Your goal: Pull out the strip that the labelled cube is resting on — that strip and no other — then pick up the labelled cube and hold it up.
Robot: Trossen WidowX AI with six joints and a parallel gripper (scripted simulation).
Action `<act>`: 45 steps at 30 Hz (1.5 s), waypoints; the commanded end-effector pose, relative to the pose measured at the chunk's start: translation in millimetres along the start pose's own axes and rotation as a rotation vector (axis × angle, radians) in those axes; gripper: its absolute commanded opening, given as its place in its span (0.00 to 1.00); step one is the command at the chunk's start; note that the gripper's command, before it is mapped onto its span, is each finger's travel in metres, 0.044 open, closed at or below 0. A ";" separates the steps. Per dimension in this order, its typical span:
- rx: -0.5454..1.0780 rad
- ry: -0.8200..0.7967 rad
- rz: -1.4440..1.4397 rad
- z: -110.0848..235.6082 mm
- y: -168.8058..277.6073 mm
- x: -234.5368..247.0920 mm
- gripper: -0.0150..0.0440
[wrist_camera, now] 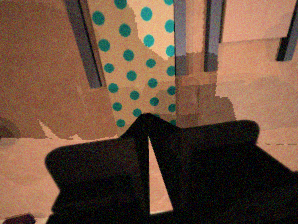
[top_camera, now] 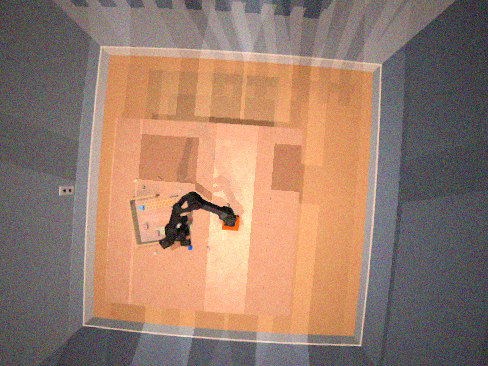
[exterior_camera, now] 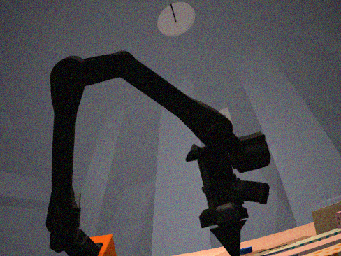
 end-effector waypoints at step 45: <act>0.027 0.007 0.007 -4.2 74.4 -21.3 0.25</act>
Point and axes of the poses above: the point midway between the two fingers, 35 mm back from their tips, its own z axis back along the fingers, its own x axis across the jaws, y = z × x, the point moved 7 cm from there along z, back along the fingers, and after that the axes turned 15 degrees about -z, right-handed, at the moved point
